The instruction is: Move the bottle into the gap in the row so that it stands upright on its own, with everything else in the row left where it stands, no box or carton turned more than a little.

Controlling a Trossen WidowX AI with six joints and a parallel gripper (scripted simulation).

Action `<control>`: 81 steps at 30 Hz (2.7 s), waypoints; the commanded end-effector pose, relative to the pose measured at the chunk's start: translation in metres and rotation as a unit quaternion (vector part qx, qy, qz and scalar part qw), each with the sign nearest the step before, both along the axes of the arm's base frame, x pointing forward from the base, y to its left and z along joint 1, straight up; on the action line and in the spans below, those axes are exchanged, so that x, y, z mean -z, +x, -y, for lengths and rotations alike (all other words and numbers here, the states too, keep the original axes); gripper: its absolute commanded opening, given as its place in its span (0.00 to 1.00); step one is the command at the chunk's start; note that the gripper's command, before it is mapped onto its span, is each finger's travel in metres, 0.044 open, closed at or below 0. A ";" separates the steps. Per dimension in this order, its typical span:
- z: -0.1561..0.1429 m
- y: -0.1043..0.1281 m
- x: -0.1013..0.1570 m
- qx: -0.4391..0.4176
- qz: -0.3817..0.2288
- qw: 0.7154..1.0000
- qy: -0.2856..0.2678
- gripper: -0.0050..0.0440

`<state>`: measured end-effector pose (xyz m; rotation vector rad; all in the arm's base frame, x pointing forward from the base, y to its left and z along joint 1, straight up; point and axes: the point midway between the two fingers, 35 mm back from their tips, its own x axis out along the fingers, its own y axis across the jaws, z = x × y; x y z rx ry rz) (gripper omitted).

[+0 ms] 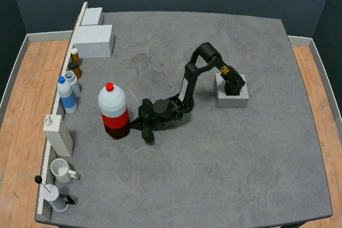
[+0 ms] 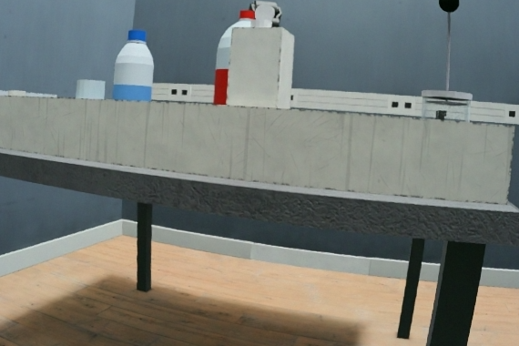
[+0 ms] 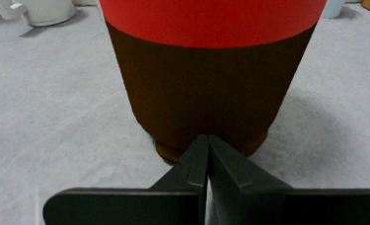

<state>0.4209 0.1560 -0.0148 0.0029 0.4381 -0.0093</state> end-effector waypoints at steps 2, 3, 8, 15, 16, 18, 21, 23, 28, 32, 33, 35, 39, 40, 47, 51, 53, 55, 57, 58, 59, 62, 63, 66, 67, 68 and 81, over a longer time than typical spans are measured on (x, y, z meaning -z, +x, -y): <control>0.001 0.008 -0.004 0.002 0.006 1.000 0.001 0.00; 0.001 0.008 -0.004 0.002 0.006 1.000 0.001 0.00; 0.001 0.009 -0.004 0.002 0.006 1.000 0.001 0.00; 0.001 0.010 -0.004 0.002 0.006 1.000 0.001 0.00; 0.001 0.011 -0.004 0.002 0.006 1.000 0.001 0.00; 0.001 0.011 -0.004 0.002 0.006 1.000 0.001 0.00; 0.001 0.012 -0.004 0.002 0.006 1.000 0.001 0.00; 0.001 0.012 -0.004 0.002 0.006 1.000 0.001 0.00; 0.001 0.013 -0.004 0.002 0.006 1.000 0.001 0.00; 0.001 0.014 -0.004 0.002 0.006 1.000 0.001 0.00; 0.001 0.014 -0.004 0.002 0.006 1.000 0.001 0.00; 0.001 0.015 -0.004 0.002 0.006 1.000 0.001 0.00; 0.001 0.016 -0.004 0.002 0.006 1.000 0.001 0.00; 0.001 0.016 -0.004 0.002 0.006 1.000 0.001 0.00; 0.001 0.017 -0.004 0.002 0.006 1.000 0.001 0.00; 0.001 0.018 -0.004 0.002 0.006 1.000 0.001 0.00; 0.001 0.019 -0.004 0.002 0.006 1.000 0.001 0.00; 0.001 0.023 -0.004 0.001 0.006 1.000 0.001 0.00; 0.001 0.026 -0.004 0.001 0.006 1.000 0.001 0.00; 0.001 0.026 -0.004 0.001 0.006 1.000 0.001 0.00; 0.001 0.026 -0.004 0.001 0.006 1.000 0.001 0.00; 0.002 0.027 -0.004 0.003 0.007 1.000 0.001 0.00; 0.002 0.028 -0.004 0.002 0.007 1.000 0.001 0.00; 0.002 0.028 -0.004 0.002 0.007 1.000 0.001 0.00; 0.002 0.029 -0.004 0.002 0.007 1.000 0.001 0.00; 0.002 0.029 -0.004 0.002 0.007 1.000 0.001 0.00; 0.002 0.031 -0.004 0.002 0.007 1.000 0.001 0.00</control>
